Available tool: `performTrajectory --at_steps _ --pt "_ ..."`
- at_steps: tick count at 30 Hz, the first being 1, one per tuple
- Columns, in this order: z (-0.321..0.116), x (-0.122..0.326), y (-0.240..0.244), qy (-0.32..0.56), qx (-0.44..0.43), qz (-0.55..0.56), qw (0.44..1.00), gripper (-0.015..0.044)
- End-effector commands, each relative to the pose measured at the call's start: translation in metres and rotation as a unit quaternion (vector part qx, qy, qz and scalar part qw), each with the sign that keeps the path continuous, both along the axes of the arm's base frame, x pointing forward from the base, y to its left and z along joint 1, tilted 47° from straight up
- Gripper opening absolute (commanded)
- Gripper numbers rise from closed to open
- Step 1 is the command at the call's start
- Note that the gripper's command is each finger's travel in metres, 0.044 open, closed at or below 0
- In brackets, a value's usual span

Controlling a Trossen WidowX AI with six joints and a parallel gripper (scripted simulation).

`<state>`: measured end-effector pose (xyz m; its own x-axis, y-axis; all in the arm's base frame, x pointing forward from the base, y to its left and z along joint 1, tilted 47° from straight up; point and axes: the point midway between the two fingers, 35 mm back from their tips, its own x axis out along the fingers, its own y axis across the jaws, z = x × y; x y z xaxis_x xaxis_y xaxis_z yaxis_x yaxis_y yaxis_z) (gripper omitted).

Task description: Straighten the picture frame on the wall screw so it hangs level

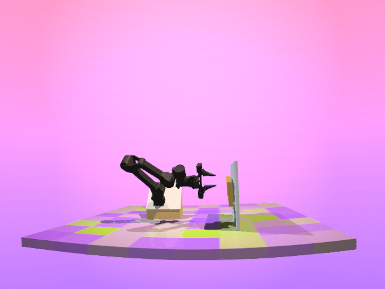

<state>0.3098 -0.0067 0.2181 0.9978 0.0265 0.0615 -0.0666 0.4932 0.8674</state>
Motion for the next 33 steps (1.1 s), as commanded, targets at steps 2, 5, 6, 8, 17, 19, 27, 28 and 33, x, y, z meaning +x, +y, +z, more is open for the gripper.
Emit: performTrajectory --at_steps 2,5,6,8,17,19,27,28,33 --pt "-0.014 -0.029 0.0 0.007 0.076 0.008 0.997 0.026" --pt "-0.014 -0.03 0.0 0.007 0.079 0.008 0.997 0.026" --pt "-0.009 -0.024 -0.001 0.004 0.057 0.004 0.998 0.026" --pt "-0.004 -0.029 -0.001 0.007 0.058 0.005 0.998 0.026" --pt "0.023 -0.078 0.002 0.024 0.063 0.012 0.998 0.026" --pt "0.026 -0.093 0.004 0.028 0.064 0.013 0.997 0.026" --pt "0.025 -0.128 0.009 0.037 0.068 0.017 0.997 0.026" --pt "0.025 -0.128 0.009 0.037 0.068 0.017 0.997 0.026" --pt "0.026 -0.128 0.009 0.037 0.06 0.017 0.997 0.026"
